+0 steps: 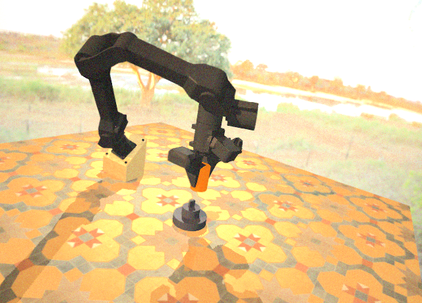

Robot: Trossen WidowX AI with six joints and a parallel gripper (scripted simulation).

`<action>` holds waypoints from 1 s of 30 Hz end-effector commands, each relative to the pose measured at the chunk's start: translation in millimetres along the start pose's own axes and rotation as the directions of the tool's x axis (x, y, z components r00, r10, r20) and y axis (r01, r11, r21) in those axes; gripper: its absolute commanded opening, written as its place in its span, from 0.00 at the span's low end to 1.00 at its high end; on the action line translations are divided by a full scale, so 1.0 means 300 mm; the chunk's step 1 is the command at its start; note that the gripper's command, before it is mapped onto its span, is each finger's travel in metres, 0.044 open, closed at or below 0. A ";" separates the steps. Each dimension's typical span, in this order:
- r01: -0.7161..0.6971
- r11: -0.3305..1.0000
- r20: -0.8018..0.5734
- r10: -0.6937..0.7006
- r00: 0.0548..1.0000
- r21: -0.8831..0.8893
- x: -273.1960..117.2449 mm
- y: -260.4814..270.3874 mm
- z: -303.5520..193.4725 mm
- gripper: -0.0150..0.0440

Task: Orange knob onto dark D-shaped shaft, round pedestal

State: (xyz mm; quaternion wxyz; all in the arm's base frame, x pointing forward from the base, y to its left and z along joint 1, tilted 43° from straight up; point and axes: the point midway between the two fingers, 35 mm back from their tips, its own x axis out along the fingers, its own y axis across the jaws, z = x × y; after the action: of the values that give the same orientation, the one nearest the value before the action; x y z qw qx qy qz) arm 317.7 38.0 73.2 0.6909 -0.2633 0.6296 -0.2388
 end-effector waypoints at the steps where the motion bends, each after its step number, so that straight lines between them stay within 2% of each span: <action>1: 0.009 1.000 0.007 -0.009 1.000 -0.005 0.010 -0.043 -0.004 0.25; 14: 0.011 1.000 0.007 -0.011 1.000 -0.005 0.098 -0.051 -0.005 0.25; 30: 0.011 1.000 0.007 -0.011 1.000 0.006 0.081 -0.053 0.006 0.25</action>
State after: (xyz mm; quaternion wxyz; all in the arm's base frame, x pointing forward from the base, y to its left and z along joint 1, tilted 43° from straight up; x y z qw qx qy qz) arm 318.7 8.7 62.9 0.6888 -0.2663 0.6296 -0.2413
